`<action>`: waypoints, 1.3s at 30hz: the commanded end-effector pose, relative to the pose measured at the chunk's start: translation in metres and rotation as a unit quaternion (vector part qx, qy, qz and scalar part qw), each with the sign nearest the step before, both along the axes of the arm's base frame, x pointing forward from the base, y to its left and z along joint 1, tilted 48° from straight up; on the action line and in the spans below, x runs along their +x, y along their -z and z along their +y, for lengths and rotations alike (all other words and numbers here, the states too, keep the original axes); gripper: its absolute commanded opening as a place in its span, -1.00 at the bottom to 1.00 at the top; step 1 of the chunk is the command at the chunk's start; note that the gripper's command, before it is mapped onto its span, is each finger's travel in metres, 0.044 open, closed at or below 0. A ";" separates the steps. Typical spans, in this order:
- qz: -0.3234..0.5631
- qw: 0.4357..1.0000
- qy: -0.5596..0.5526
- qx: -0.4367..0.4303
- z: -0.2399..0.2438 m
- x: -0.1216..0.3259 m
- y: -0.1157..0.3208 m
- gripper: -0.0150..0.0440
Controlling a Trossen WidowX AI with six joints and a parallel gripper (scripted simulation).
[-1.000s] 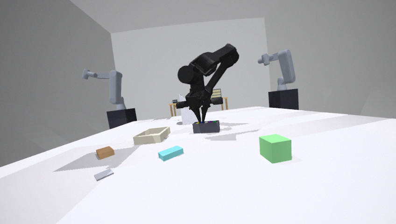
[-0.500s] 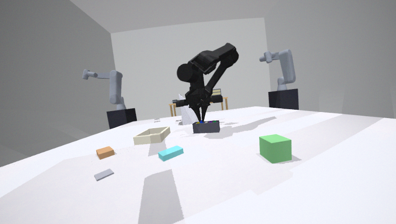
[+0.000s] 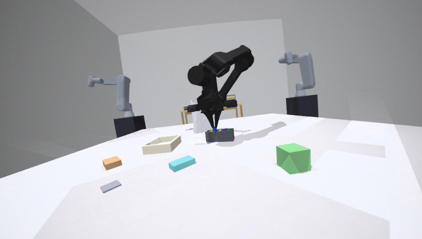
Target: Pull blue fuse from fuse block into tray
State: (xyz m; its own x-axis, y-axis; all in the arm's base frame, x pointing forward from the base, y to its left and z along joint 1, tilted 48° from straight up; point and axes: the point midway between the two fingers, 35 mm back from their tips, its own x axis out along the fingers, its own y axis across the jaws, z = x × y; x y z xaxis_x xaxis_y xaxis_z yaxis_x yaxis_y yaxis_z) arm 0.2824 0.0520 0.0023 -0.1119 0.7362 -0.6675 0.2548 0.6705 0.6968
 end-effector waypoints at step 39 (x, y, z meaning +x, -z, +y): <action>-0.002 1.000 0.000 -0.001 -0.016 0.003 -0.014 -0.49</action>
